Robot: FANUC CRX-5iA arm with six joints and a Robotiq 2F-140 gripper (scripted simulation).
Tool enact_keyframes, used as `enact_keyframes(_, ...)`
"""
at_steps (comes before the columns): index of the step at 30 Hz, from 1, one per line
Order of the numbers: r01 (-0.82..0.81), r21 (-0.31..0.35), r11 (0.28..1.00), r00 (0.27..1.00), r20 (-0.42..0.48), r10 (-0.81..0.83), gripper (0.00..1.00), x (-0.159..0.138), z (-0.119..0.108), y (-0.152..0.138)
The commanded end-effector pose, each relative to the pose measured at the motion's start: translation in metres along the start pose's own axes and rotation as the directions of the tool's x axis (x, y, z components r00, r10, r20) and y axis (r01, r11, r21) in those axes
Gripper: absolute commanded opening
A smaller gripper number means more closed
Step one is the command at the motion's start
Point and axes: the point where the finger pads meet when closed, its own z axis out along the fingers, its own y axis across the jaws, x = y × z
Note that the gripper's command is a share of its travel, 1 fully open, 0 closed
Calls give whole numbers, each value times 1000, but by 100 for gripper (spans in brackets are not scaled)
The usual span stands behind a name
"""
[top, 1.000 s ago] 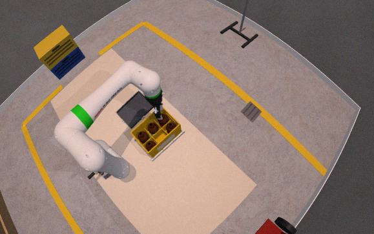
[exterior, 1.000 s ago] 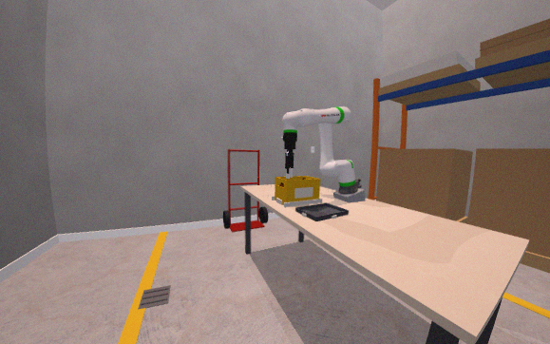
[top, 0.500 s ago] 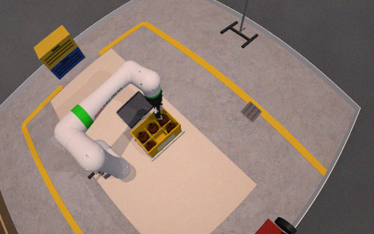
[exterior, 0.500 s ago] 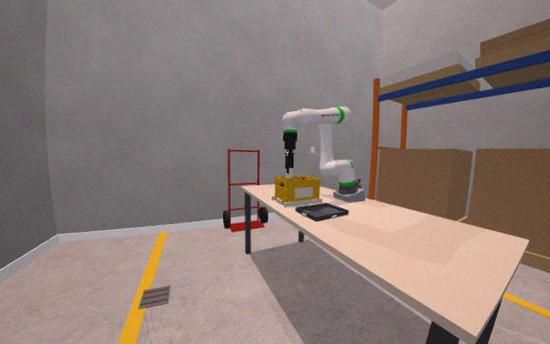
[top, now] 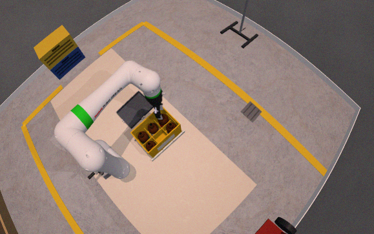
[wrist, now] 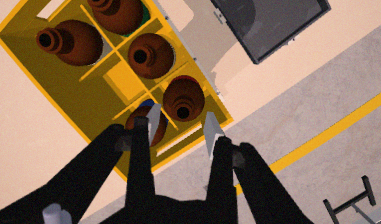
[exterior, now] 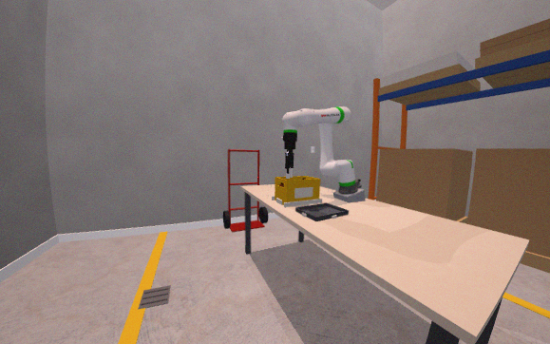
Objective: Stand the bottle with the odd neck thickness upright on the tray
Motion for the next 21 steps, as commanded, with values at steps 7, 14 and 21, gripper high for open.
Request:
enact_keyframes(7,0,-1,1000,1000,1,0,44,0,1,0)
enact_keyframes(14,0,-1,1000,1000,1,0,44,0,3,0)
enact_keyframes(21,0,-1,1000,1000,1,0,44,0,10,0)
